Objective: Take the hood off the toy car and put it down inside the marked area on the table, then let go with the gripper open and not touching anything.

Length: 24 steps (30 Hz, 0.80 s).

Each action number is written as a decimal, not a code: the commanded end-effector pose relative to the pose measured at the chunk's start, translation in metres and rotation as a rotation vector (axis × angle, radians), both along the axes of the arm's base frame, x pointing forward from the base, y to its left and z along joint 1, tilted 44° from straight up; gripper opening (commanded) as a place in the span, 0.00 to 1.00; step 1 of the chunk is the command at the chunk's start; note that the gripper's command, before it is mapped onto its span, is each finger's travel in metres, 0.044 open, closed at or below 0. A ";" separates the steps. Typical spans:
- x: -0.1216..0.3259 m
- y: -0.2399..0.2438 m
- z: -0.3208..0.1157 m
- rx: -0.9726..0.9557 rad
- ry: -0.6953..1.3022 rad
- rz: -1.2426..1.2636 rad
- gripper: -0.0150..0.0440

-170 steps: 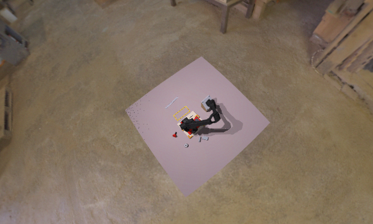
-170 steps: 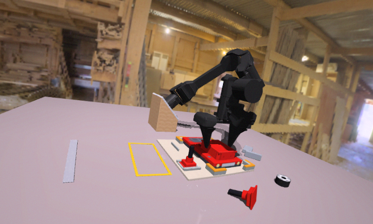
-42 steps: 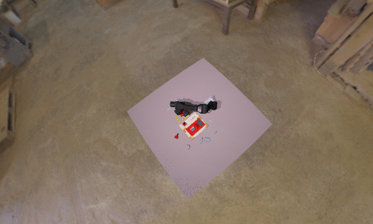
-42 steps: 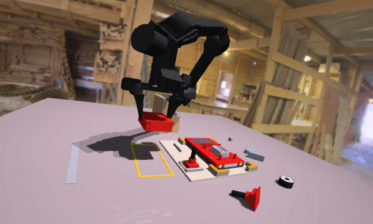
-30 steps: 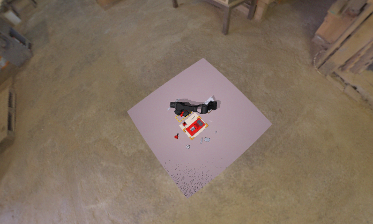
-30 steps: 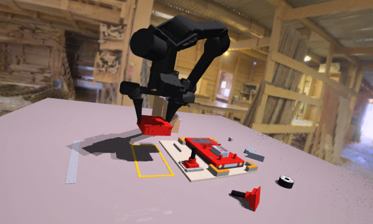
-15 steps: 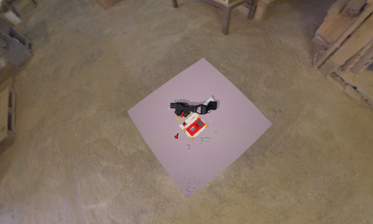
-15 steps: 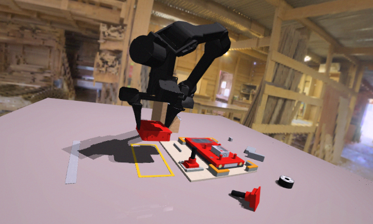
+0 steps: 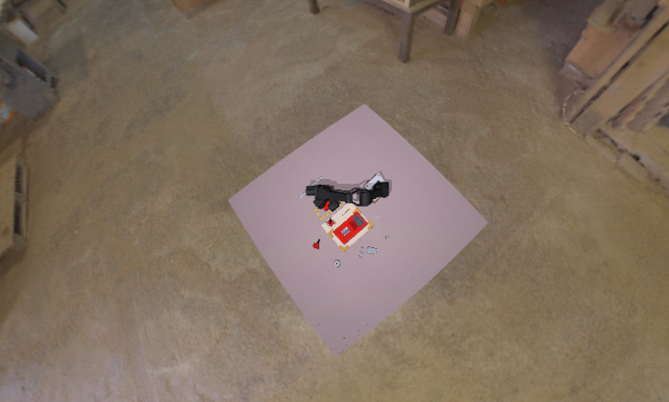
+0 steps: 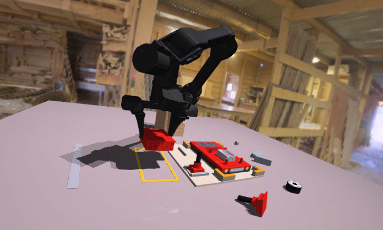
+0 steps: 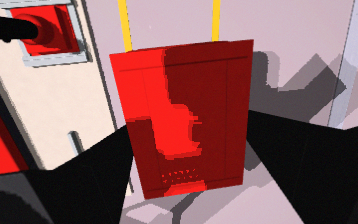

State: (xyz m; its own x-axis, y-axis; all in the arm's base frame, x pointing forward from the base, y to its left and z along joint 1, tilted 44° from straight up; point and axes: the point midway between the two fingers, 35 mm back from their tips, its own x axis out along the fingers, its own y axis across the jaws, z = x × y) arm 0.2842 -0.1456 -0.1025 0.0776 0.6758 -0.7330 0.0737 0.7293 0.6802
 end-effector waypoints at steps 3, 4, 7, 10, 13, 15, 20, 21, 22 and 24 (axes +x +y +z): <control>0.000 0.005 -0.004 0.005 0.004 -0.006 0.25; 0.000 0.006 -0.005 0.005 0.004 -0.006 0.25; 0.000 0.008 -0.007 0.005 0.004 -0.006 0.25; 0.000 0.010 -0.009 0.005 0.004 -0.006 0.25; 0.000 0.012 -0.011 0.005 0.004 -0.006 0.25; 0.000 0.013 -0.012 0.005 0.004 -0.006 0.25; 0.000 0.017 -0.015 0.006 0.004 -0.006 0.25; 0.000 0.017 -0.016 0.006 0.003 -0.006 0.25; 0.000 0.018 -0.017 0.006 0.003 -0.006 0.25; 0.000 0.019 -0.018 0.006 0.003 -0.006 0.25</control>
